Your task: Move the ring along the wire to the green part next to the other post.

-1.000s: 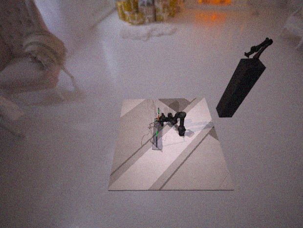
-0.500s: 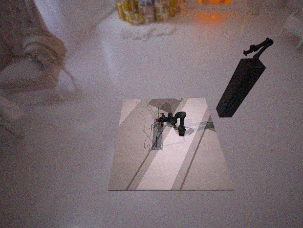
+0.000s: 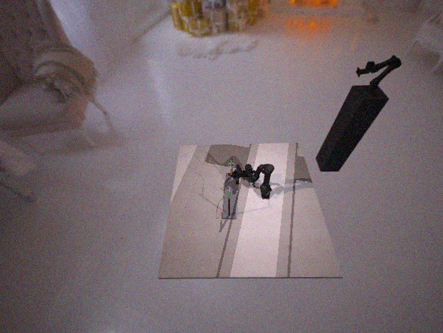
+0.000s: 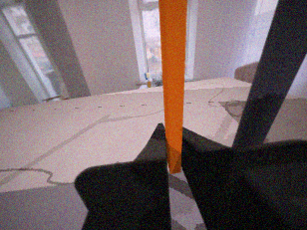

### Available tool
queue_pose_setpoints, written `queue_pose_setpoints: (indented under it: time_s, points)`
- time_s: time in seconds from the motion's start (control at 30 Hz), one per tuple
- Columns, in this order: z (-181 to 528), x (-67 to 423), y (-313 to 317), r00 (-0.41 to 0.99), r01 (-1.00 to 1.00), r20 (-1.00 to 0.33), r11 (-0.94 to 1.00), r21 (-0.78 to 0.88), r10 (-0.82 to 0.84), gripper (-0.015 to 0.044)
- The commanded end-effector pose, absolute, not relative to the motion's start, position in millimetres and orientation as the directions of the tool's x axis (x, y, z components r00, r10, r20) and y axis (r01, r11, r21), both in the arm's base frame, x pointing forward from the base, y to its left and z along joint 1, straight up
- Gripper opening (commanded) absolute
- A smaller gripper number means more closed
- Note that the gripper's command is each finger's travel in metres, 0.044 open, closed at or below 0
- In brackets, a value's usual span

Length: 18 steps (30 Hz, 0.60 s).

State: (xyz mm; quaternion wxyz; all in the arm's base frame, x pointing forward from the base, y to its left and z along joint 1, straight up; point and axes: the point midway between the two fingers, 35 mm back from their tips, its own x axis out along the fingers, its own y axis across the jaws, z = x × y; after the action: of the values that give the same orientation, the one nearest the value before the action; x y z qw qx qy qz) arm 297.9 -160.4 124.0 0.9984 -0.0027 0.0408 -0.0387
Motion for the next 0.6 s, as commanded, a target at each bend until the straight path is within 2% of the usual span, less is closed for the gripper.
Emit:
queue_pose_setpoints:
  time_s: [0.0, 0.57]
  points:
    - [134.2, 298.4, -160.9, 0.994, 0.078, -0.073, 0.997, -0.015, -0.079, -0.015]
    - [136.8, 298.3, -160.8, 0.994, 0.078, -0.073, 0.997, -0.015, -0.079, -0.015]
